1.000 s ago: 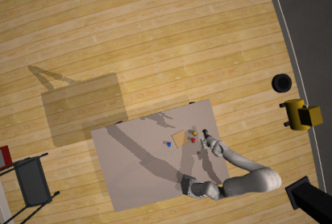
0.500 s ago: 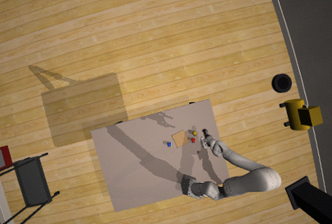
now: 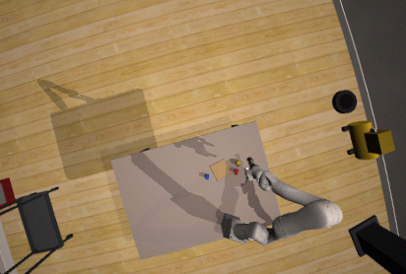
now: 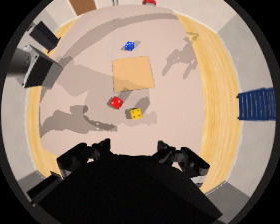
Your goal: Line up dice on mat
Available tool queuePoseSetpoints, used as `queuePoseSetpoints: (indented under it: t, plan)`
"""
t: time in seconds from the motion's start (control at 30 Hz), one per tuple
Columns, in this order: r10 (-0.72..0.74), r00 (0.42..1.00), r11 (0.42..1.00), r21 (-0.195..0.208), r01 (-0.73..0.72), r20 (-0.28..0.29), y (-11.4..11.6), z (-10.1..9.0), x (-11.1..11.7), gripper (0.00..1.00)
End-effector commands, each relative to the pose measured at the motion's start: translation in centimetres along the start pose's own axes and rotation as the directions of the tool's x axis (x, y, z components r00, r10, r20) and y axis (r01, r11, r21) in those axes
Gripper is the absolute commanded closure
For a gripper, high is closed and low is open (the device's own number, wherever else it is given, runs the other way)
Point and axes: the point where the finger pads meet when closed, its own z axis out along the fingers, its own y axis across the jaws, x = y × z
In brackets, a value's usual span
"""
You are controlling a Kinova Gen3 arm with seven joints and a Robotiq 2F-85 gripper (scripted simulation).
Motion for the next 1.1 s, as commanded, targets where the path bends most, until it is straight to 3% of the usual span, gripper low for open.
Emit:
queuePoseSetpoints:
  t: [0.0, 0.7, 1.07]
  plan:
    - [0.006, 1.0, 1.0, 0.008, -0.006, -0.002, -0.2, 0.7, 0.0, 0.0]
    - [0.007, 1.0, 1.0, 0.006, -0.007, -0.001, -0.1, 4.3, -0.1, 0.0]
    - [0.007, 1.0, 1.0, 0.006, -0.007, -0.001, -0.1, 7.0, -0.1, 0.0]
